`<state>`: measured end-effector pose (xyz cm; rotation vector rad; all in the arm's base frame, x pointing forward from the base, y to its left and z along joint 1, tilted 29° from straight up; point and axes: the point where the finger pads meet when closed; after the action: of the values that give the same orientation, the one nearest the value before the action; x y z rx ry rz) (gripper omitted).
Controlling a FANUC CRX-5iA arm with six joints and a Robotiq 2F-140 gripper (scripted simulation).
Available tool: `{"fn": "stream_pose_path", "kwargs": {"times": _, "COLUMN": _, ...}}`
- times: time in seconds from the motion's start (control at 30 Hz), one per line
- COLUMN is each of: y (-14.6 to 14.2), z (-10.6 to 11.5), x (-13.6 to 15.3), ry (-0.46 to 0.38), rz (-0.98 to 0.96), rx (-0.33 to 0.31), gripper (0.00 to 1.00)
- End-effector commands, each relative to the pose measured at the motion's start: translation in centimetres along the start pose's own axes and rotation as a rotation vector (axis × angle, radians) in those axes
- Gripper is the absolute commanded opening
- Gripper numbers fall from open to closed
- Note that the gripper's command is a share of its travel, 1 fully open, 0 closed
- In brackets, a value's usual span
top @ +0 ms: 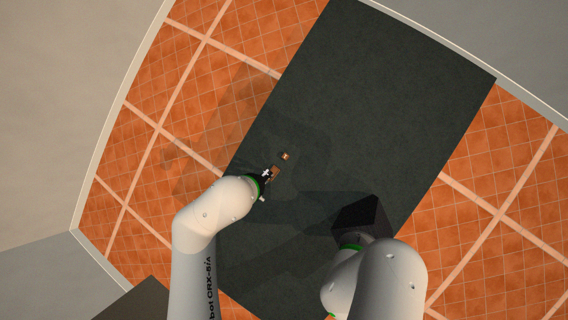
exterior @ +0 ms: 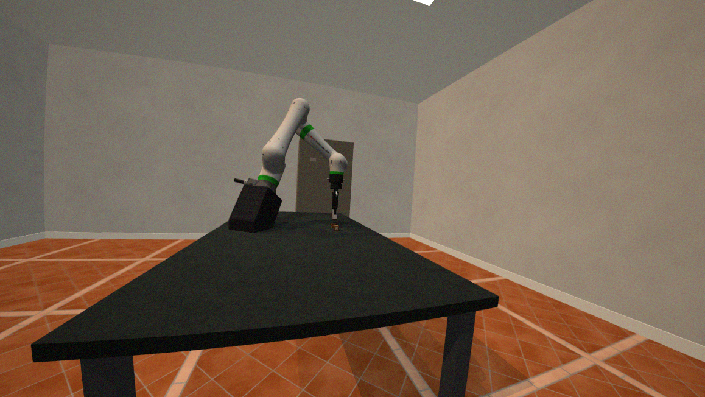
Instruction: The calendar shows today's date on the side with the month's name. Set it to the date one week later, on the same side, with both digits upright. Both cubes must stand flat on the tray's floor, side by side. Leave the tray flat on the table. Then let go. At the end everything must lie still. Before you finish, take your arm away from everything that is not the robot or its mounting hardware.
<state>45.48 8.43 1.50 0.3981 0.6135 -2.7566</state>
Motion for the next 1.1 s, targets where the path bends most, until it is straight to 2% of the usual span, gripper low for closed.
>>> {"fn": "stream_pose_path", "kwargs": {"times": 0.0, "y": 0.02, "z": 0.01, "x": -0.01, "ry": 0.000, "rz": 0.000, "rx": 0.000, "gripper": 0.16}}
{"fn": "stream_pose_path", "kwargs": {"times": 1.07, "y": 0.02, "z": -0.50, "x": -0.01, "ry": 0.000, "rz": 0.000, "rx": 0.000, "gripper": 0.16}}
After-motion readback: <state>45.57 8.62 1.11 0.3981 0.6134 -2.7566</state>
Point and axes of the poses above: the point where the finger pads meet when closed, its own z axis back along the fingers, its own y axis across the jaws, x = y × z, and after that the axes turned 15 degrees about z, right-handed
